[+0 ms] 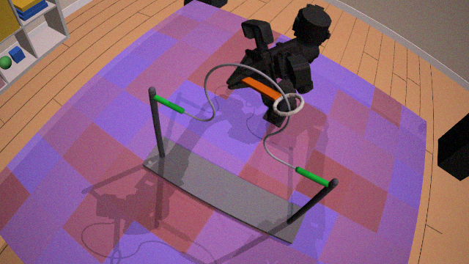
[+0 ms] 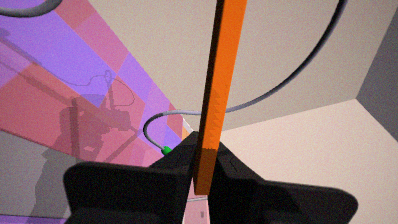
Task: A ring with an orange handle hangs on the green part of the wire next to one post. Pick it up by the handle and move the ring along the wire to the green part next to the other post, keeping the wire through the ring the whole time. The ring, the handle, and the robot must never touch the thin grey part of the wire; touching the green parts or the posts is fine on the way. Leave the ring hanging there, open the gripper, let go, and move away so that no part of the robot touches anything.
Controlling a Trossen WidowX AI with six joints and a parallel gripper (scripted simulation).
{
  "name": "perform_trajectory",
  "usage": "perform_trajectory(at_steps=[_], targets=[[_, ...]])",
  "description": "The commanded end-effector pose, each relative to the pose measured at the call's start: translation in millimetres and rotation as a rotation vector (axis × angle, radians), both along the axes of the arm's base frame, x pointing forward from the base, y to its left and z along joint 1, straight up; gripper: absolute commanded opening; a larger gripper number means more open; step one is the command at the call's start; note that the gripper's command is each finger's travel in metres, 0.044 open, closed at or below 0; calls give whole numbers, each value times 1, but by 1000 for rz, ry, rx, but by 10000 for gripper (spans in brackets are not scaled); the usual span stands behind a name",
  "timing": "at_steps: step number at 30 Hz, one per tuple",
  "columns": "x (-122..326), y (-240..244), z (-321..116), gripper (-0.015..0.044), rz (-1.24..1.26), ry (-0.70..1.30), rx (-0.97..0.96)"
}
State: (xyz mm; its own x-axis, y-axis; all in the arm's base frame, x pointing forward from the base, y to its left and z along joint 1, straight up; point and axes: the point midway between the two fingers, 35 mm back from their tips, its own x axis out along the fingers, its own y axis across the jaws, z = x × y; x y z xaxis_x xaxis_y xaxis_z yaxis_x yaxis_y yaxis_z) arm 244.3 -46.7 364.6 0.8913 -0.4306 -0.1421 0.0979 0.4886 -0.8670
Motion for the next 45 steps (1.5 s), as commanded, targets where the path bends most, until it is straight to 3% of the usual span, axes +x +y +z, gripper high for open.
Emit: perform_trajectory(at_steps=[1,45], targets=[[-1,-2,1,-150,-4,-2,-52],[-1,-7,23,-150,-12,-33,-660]])
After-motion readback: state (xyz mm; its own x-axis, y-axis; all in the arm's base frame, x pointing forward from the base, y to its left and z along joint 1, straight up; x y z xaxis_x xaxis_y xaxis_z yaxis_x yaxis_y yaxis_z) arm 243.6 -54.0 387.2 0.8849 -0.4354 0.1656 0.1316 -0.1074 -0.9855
